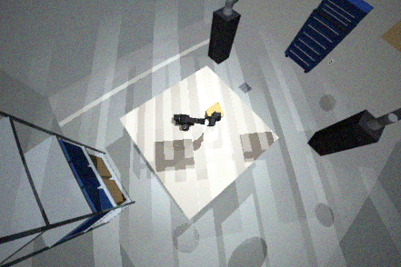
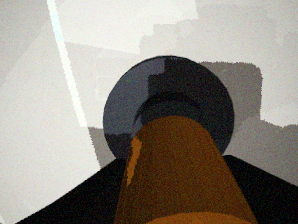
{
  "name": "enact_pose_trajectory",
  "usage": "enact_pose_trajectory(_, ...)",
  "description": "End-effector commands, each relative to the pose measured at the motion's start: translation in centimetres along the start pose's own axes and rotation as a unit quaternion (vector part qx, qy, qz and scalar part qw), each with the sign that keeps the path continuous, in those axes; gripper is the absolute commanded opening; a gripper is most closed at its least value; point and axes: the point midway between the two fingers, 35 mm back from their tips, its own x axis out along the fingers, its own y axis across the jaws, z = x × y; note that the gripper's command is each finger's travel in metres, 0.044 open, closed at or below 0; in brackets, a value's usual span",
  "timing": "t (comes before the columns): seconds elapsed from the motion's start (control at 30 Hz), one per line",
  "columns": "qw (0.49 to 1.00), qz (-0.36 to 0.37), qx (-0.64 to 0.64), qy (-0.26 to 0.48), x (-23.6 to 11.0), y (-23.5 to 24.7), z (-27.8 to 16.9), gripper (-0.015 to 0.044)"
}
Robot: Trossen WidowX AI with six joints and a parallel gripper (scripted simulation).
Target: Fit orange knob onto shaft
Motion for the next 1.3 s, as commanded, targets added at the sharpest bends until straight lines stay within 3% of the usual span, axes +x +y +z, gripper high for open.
enact_pose_trajectory(0.0,1.000,-0.001,-0.003,0.000,-0.04,-0.06,-0.09,0.0000)
enact_pose_trajectory(1.27,1.000,-0.001,-0.003,0.000,0.05,-0.02,-0.05,0.0000)
